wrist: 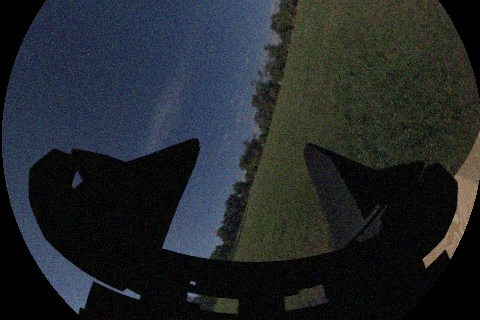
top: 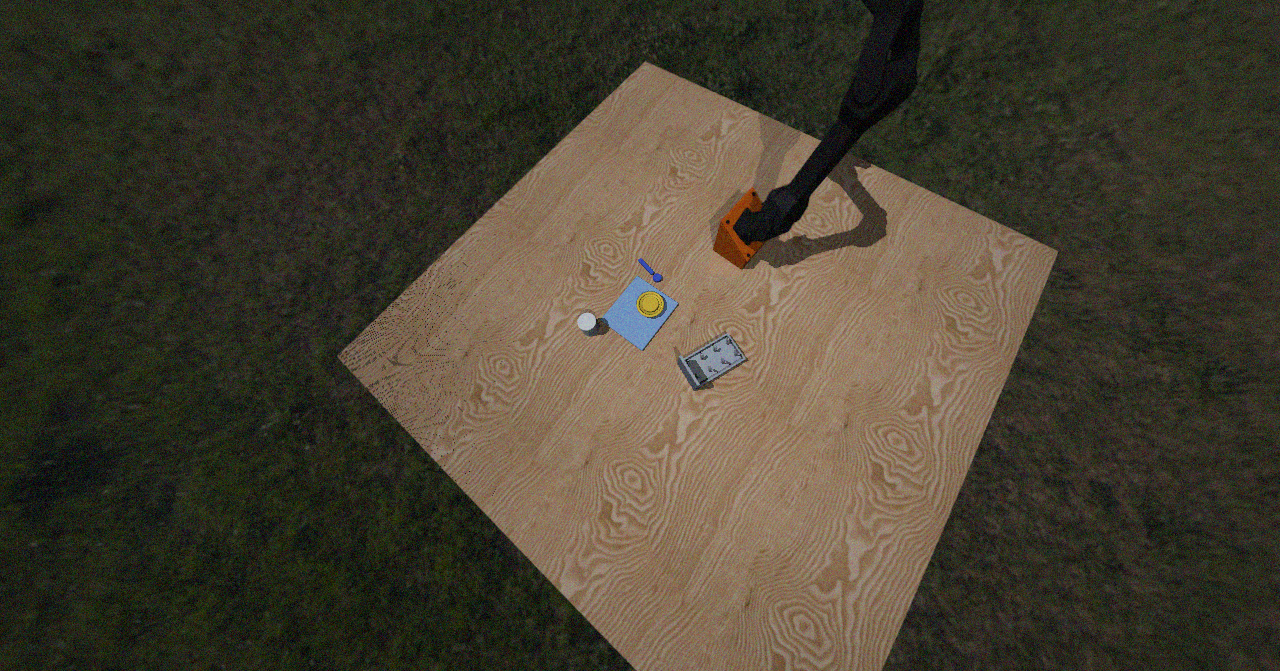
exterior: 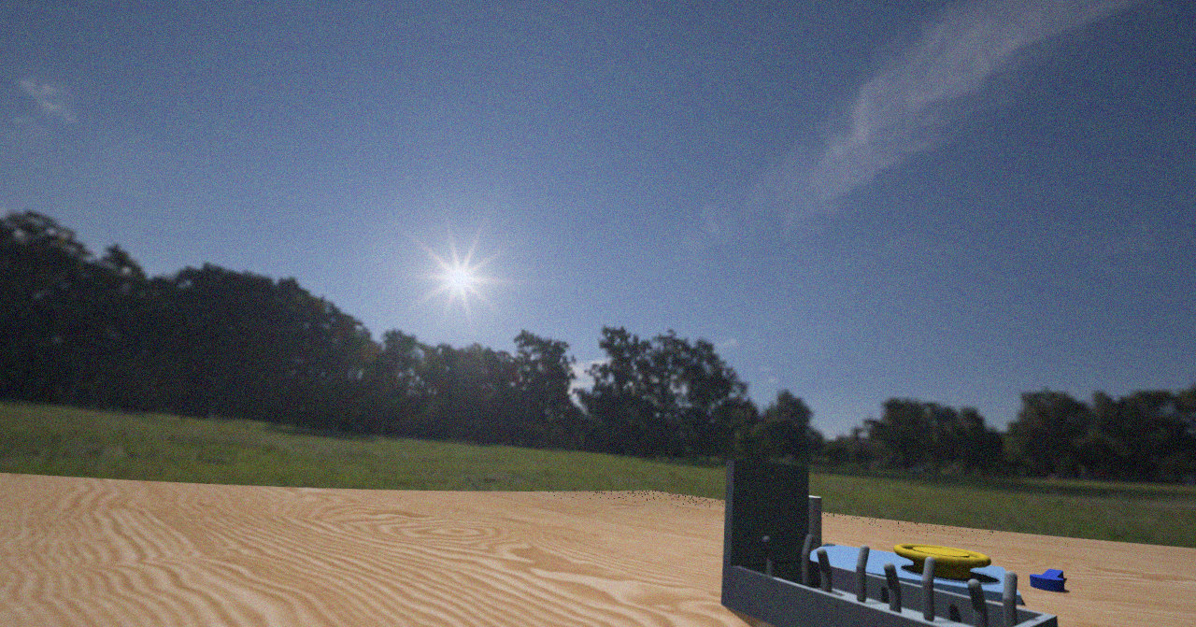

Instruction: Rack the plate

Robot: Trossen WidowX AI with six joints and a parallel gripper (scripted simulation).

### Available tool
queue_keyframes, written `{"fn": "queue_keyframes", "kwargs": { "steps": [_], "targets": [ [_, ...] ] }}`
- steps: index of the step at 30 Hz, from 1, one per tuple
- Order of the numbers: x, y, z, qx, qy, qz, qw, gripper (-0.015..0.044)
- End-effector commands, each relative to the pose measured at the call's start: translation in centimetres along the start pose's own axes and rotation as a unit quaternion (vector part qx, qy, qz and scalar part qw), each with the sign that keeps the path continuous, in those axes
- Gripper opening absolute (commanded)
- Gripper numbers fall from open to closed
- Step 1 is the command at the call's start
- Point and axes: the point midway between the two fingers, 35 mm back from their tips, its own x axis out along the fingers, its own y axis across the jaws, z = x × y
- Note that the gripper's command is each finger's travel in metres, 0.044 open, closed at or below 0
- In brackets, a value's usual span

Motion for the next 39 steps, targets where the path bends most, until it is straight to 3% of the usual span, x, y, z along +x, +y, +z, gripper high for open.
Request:
{"fn": "queue_keyframes", "kwargs": {
  "steps": [1,19,39],
  "targets": [
    [-1.3,0.4,-2.2,-0.027,0.032,0.005,0.999,0.0400],
    [-9.9,2.5,-13.9,-0.248,0.223,0.076,0.940,0.0400],
    [-23.0,1.5,-23.5,-0.453,0.395,0.187,0.777,0.0400]
  ]
}}
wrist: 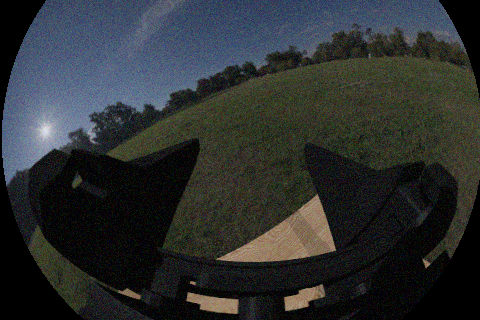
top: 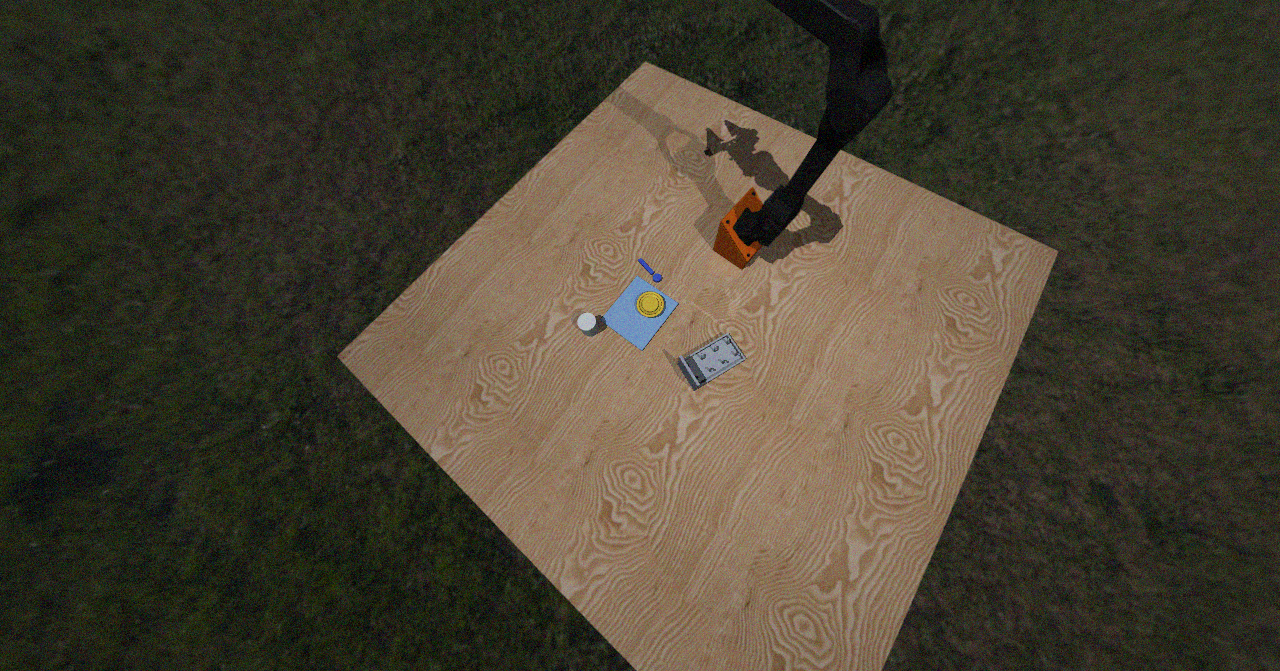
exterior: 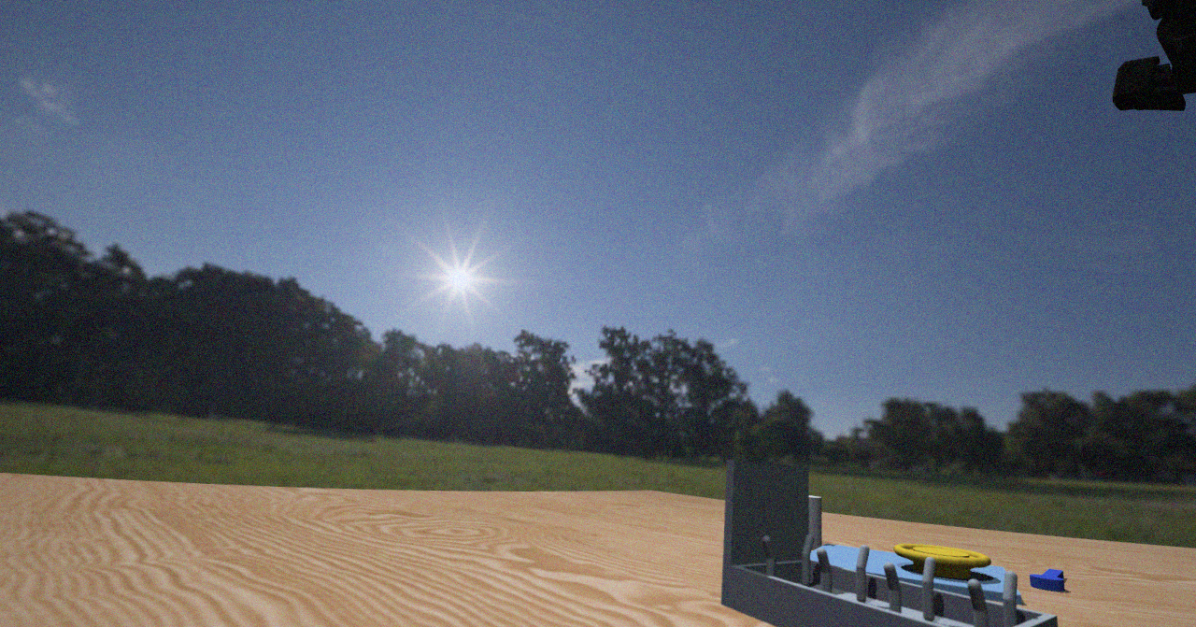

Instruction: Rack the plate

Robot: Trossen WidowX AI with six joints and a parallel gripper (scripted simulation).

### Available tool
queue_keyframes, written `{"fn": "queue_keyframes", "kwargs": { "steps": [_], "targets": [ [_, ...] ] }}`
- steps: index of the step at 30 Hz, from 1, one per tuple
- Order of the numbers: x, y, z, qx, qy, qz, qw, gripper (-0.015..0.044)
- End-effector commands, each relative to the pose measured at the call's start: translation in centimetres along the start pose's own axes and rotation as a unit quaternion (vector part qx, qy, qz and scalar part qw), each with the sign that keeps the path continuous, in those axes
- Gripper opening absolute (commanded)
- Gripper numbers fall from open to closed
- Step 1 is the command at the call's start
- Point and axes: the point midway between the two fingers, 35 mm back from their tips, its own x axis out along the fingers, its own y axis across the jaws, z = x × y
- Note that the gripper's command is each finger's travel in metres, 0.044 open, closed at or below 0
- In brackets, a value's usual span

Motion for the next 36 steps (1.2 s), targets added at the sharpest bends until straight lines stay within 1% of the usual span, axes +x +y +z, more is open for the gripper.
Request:
{"fn": "queue_keyframes", "kwargs": {
  "steps": [1,9,18,27,36],
  "targets": [
    [-0.7,2.2,-2.7,-0.054,0.040,0.026,0.997,0.0400],
    [-2.8,6.2,-7.4,-0.158,0.108,0.082,0.978,0.0400],
    [-6.1,9.8,-13.0,-0.270,0.179,0.148,0.934,0.0400],
    [-10.2,12.4,-18.4,-0.374,0.243,0.216,0.868,0.0400],
    [-15.0,13.9,-23.7,-0.467,0.301,0.284,0.782,0.0400]
  ]
}}
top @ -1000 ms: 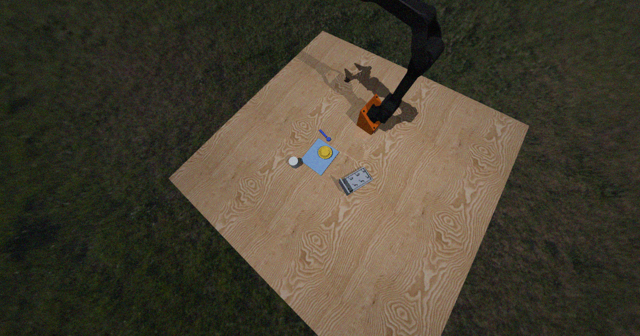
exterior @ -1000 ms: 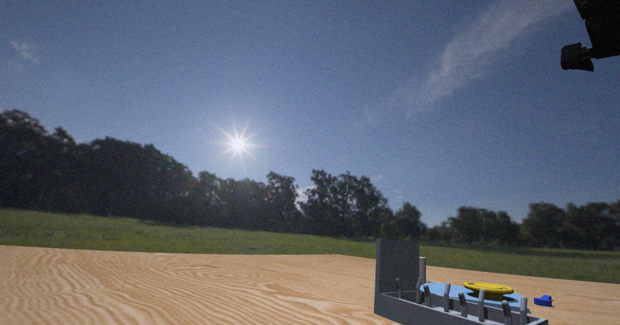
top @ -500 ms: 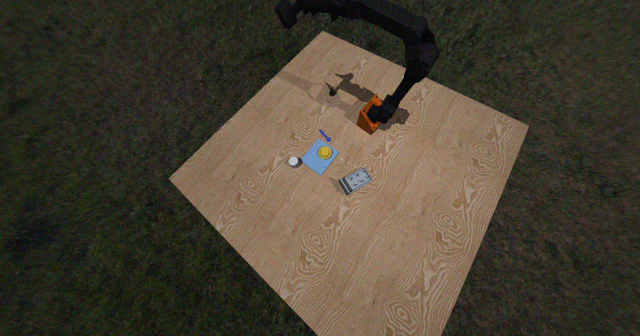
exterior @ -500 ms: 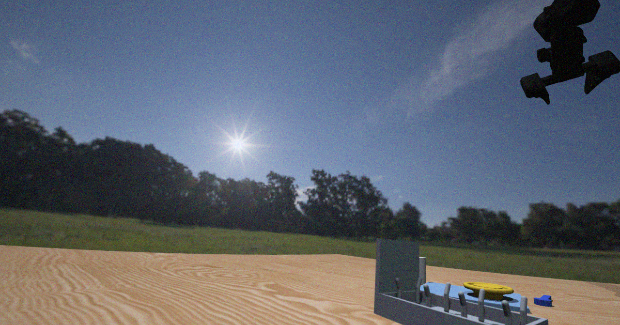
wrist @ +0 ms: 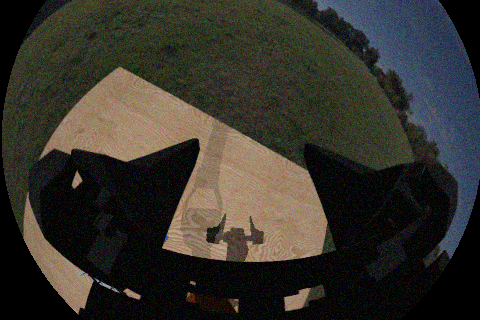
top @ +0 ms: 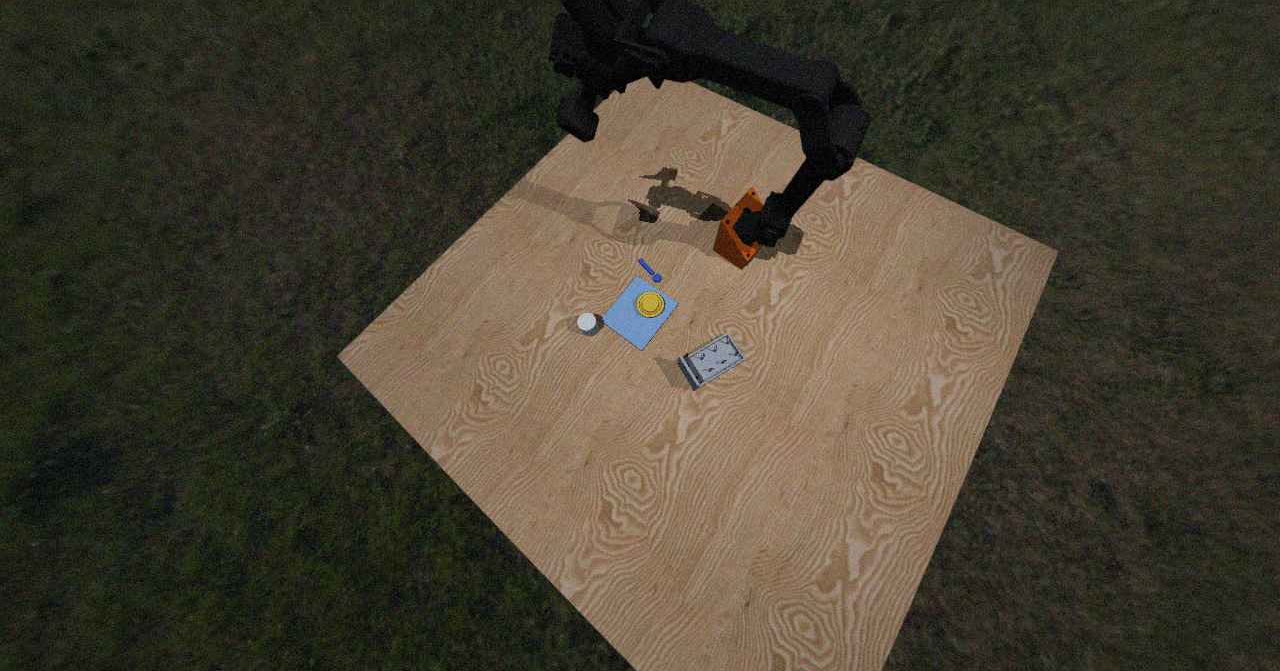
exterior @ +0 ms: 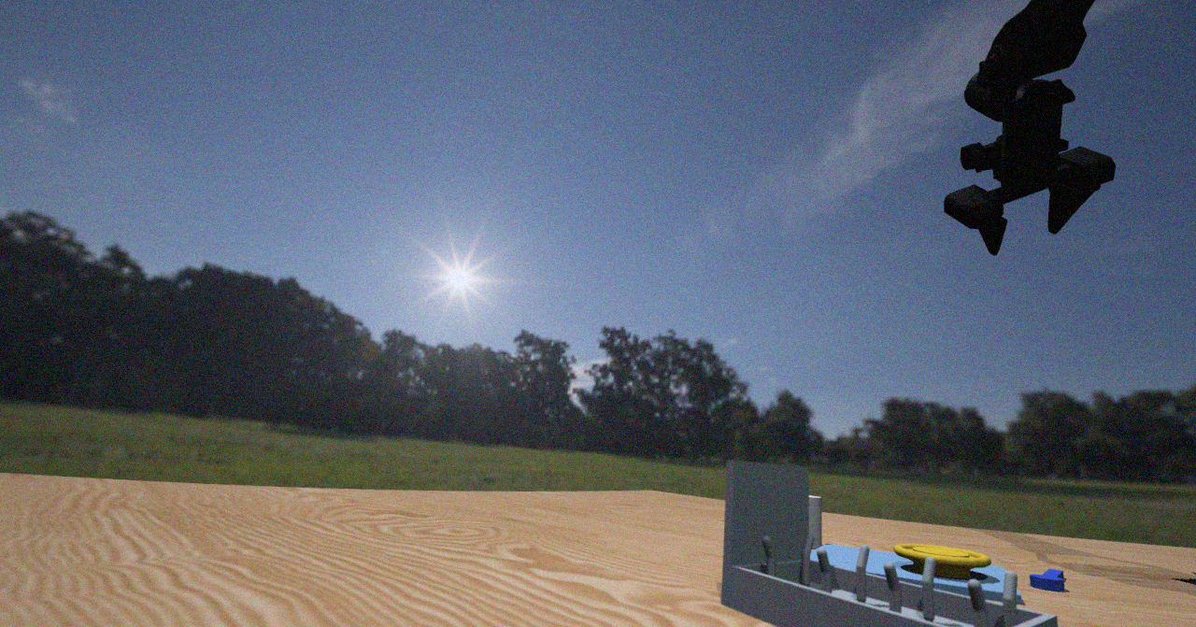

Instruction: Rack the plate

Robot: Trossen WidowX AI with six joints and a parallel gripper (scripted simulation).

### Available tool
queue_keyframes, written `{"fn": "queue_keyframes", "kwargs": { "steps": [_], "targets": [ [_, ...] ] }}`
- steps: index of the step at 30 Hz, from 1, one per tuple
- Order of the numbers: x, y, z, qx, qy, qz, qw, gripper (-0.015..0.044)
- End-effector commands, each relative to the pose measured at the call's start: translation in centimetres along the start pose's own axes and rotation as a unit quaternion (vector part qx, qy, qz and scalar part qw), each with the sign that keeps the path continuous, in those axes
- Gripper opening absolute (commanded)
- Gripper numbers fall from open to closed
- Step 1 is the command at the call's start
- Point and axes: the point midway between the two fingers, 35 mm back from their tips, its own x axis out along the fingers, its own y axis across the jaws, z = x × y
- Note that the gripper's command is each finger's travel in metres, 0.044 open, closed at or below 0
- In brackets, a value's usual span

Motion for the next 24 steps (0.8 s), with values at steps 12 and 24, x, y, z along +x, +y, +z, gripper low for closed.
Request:
{"fn": "queue_keyframes", "kwargs": {
  "steps": [12,24],
  "targets": [
    [-0.7,11.2,-5.7,-0.194,0.110,0.141,0.965,0.0400],
    [-3.3,18.4,-11.2,-0.324,0.184,0.254,0.893,0.0400]
  ]
}}
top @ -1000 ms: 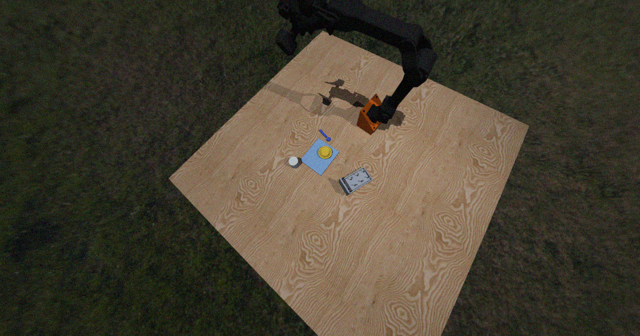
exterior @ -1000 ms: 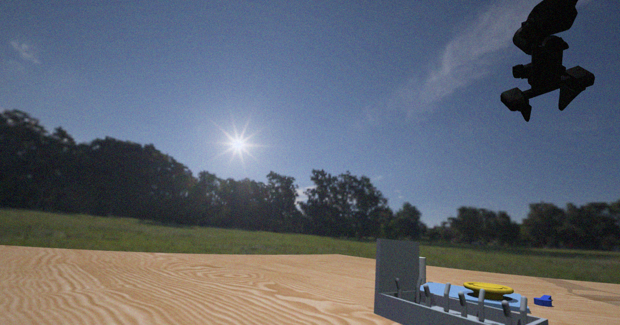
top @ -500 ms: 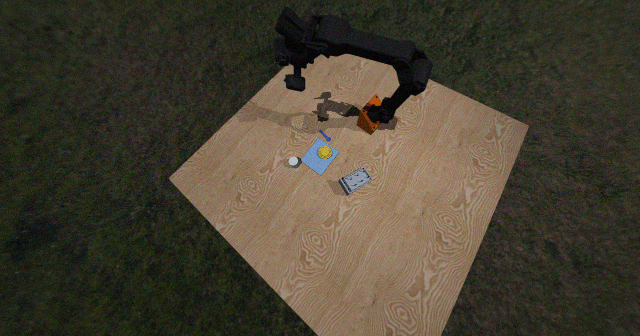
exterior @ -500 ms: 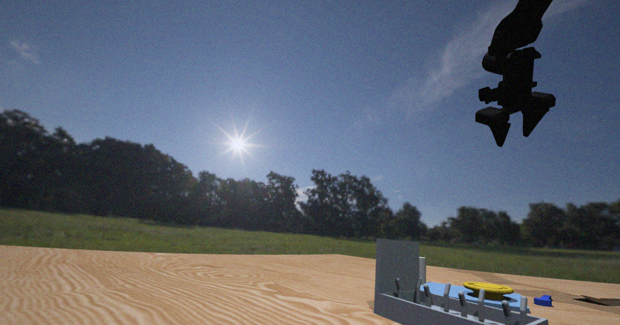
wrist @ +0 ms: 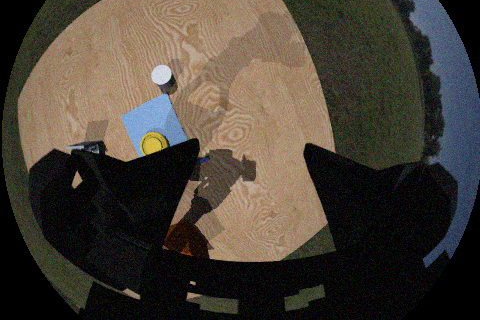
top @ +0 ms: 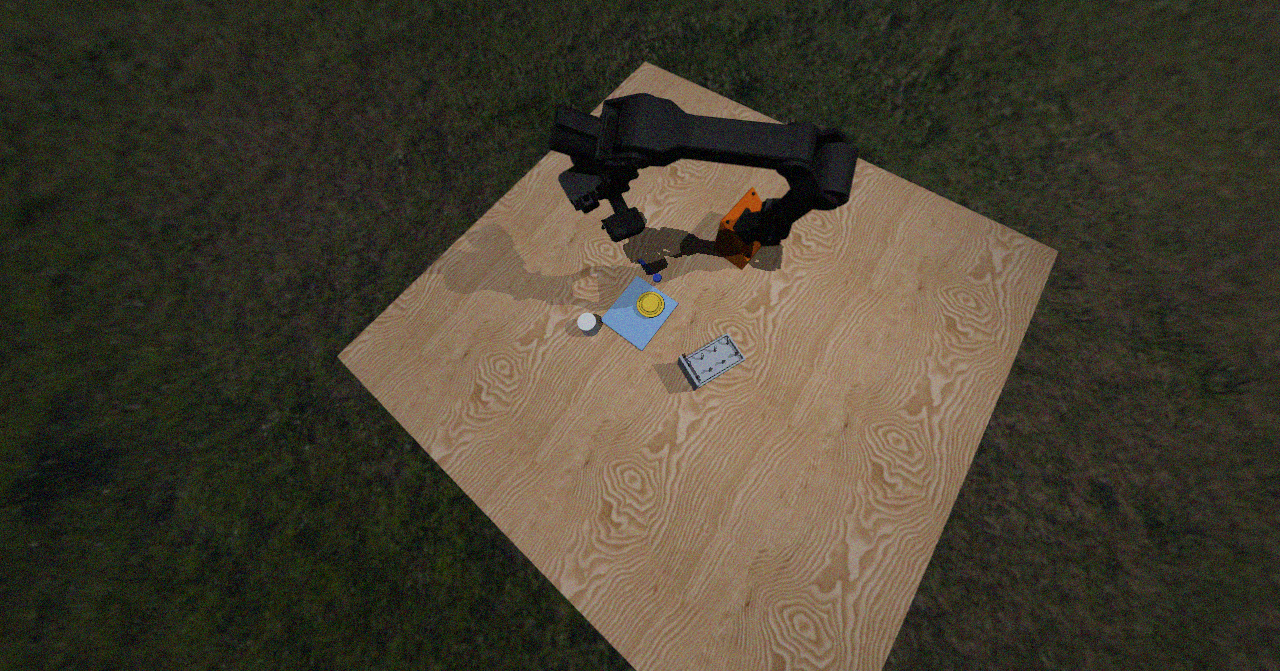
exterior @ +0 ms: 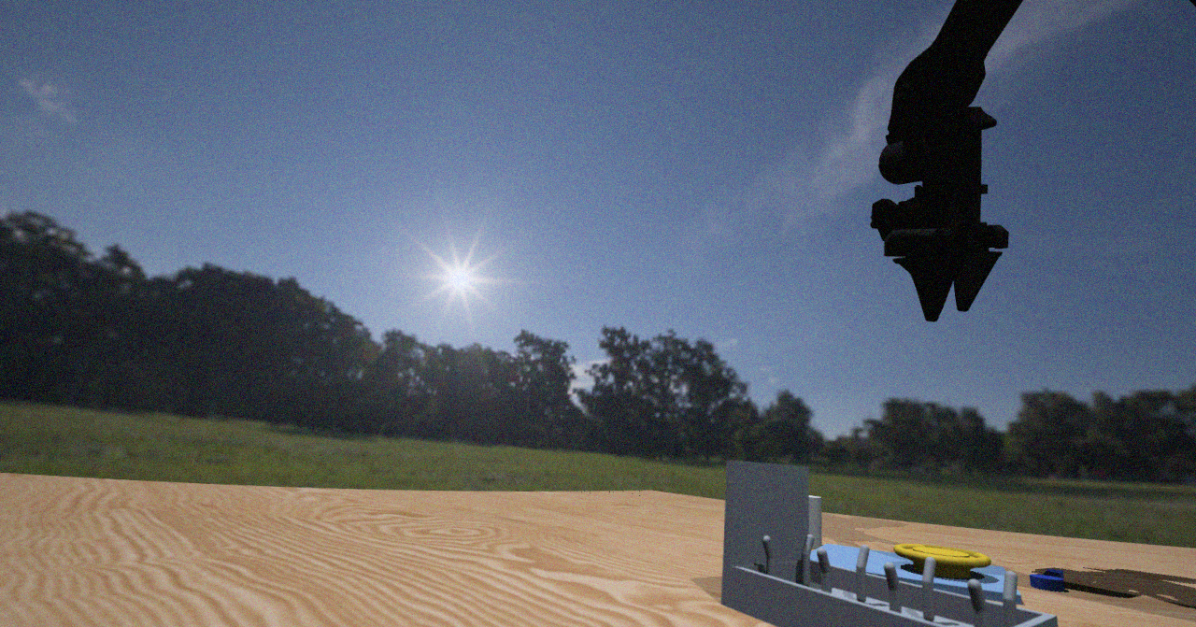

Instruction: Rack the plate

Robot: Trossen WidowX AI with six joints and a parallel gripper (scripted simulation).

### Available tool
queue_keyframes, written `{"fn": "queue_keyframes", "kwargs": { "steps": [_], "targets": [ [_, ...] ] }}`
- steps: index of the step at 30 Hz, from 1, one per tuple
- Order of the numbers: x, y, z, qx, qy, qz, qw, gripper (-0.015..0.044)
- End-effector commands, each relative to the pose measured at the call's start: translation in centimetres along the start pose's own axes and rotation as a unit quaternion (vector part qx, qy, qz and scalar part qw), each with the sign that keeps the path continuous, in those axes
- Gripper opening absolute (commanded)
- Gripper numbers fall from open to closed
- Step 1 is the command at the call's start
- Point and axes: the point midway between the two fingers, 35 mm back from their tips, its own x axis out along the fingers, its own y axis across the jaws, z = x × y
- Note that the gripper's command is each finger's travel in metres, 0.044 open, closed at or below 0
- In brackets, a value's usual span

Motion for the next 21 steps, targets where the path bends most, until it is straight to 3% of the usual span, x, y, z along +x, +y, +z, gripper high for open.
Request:
{"fn": "queue_keyframes", "kwargs": {
  "steps": [1,15,21],
  "targets": [
    [0.8,3.5,-0.5,-0.050,0.029,0.047,0.997,0.0400],
    [1.5,14.1,-2.9,-0.191,0.104,0.199,0.956,0.0400],
    [1.5,14.5,-3.1,-0.196,0.107,0.206,0.953,0.0400]
  ]
}}
